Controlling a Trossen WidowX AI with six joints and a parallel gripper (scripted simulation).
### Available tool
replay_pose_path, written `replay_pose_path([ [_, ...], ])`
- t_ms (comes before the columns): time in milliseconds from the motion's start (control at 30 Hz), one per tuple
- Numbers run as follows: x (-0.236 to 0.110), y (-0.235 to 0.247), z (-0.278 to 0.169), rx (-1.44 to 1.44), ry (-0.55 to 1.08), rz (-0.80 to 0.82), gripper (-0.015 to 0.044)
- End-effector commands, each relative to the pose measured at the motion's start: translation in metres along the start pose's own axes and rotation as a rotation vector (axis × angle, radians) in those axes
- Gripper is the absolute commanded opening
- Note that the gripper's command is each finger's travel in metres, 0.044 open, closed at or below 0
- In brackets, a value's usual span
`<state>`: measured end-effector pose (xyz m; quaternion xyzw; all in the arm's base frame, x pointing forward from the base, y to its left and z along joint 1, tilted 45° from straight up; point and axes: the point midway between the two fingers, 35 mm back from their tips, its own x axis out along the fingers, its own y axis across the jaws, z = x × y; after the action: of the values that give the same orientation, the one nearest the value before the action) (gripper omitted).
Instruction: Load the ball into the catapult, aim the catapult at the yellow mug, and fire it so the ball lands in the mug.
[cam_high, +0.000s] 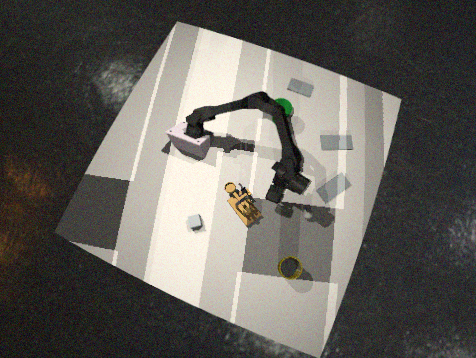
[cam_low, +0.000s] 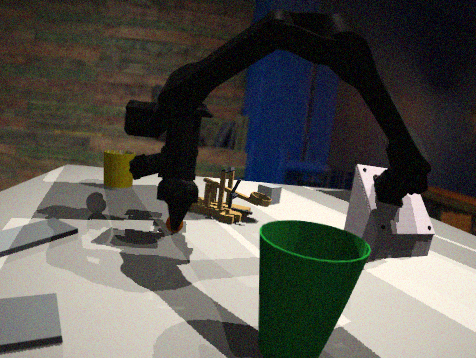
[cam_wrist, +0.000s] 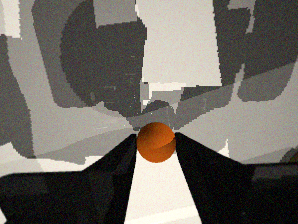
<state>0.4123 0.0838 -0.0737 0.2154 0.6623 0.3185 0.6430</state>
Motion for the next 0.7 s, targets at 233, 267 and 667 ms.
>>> replay_pose_path([
  [233,-0.008,-0.001,0.001,0.000,0.002,0.002,0.0004],
  [267,-0.015,-0.001,0.002,-0.002,0.002,0.001,0.0000],
  [667,-0.100,-0.003,0.001,0.000,0.002,-0.004,0.0000],
])
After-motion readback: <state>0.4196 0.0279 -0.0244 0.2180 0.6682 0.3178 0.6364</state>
